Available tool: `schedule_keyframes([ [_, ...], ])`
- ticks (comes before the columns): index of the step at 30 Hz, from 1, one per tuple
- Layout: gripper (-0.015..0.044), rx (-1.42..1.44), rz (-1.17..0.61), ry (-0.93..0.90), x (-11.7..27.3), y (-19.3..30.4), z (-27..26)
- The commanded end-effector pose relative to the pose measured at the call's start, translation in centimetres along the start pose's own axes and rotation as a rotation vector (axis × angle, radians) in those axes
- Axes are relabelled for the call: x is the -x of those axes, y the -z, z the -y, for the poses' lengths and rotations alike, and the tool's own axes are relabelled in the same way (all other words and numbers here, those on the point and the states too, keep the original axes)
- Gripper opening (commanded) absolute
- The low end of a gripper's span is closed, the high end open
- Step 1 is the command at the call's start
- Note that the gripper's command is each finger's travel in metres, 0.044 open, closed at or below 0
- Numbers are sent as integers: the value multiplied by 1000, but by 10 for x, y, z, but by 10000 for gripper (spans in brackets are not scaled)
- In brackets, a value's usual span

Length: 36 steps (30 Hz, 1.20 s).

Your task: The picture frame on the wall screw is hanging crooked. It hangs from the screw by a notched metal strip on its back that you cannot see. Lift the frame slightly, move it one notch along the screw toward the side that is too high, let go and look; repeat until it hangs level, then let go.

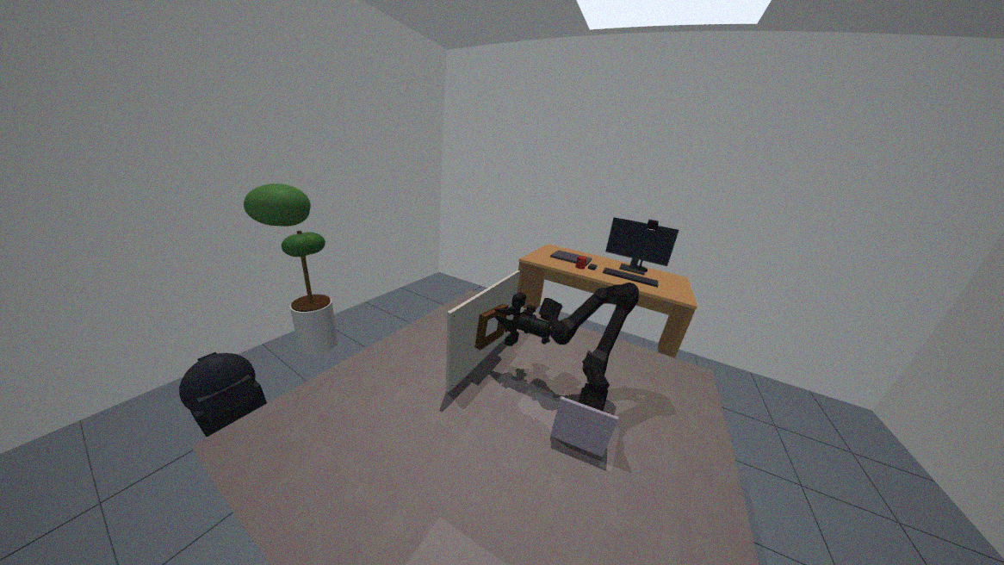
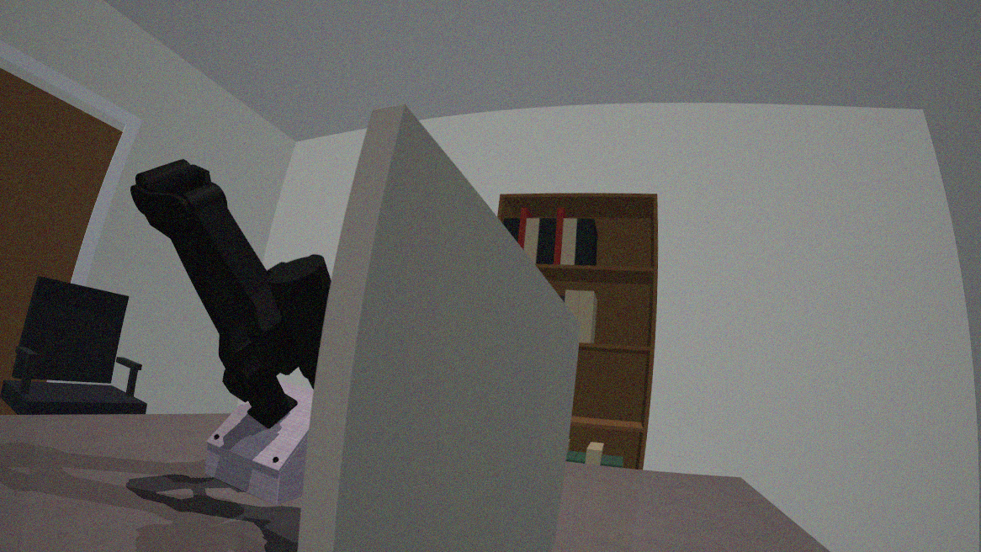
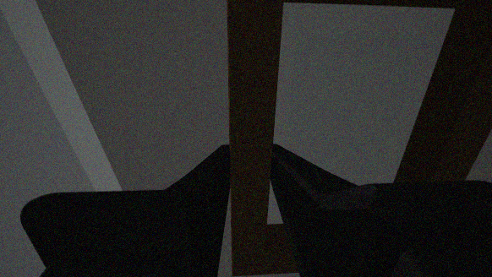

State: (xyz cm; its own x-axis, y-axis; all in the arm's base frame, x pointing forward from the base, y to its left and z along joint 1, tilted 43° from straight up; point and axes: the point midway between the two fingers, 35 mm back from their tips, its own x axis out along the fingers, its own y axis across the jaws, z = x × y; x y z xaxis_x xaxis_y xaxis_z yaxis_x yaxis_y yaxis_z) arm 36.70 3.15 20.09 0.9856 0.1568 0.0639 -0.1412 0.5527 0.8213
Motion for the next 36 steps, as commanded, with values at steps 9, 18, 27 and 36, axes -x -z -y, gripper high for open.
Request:
schedule_keyframes([
  [9,0,67,3,-2,0,0,0],
  [18,0,114,4,-2,0,0,1],
  [27,0,161,5,-3,0,1,1],
  [36,184,151,3,-1,0,1,2],
])
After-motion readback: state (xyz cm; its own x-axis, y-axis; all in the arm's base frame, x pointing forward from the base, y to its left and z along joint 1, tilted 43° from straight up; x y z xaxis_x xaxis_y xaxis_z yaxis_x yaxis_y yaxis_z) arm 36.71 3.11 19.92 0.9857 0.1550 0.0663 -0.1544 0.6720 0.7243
